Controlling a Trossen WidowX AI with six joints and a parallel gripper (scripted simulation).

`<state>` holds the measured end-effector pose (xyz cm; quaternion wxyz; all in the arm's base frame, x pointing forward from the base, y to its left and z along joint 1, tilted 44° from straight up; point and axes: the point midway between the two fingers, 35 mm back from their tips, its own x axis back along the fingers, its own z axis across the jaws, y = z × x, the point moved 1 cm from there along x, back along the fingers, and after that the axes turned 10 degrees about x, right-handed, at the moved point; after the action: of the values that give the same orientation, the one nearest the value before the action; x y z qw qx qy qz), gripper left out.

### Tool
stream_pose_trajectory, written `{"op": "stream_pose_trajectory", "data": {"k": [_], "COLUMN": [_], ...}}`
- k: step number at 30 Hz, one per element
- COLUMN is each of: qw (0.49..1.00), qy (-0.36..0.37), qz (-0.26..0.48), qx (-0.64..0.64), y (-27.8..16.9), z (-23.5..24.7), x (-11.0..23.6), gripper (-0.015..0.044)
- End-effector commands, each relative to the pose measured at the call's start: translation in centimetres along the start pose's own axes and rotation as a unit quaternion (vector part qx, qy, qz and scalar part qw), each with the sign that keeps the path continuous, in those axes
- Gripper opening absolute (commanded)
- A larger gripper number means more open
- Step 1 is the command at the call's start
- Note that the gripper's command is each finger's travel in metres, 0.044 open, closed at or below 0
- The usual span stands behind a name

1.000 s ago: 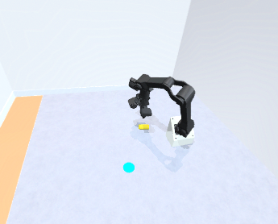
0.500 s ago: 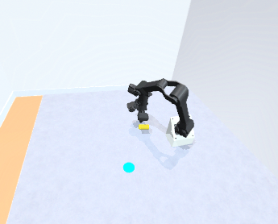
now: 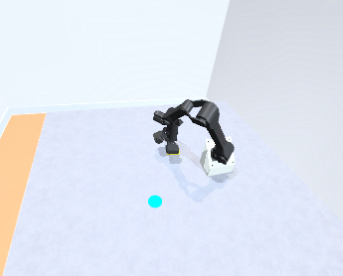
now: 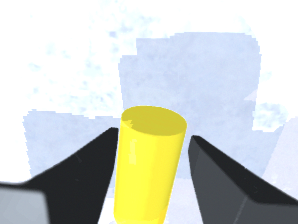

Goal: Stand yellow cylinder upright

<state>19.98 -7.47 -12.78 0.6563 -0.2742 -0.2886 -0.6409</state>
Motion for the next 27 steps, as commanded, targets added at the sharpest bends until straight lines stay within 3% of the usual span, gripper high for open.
{"op": "stream_pose_trajectory", "data": {"k": [1,7,27], "qw": [1.000,1.000,1.000], "qy": [0.003,0.002,0.000], "qz": [0.000,-0.001,0.000], "qx": [-0.003,-0.003,-0.003], "y": [-0.1,0.0,0.3], "z": [0.1,0.1,-0.4], "x": [-0.2,0.2,6.2], "gripper": [0.0105,0.0105,0.0105]}}
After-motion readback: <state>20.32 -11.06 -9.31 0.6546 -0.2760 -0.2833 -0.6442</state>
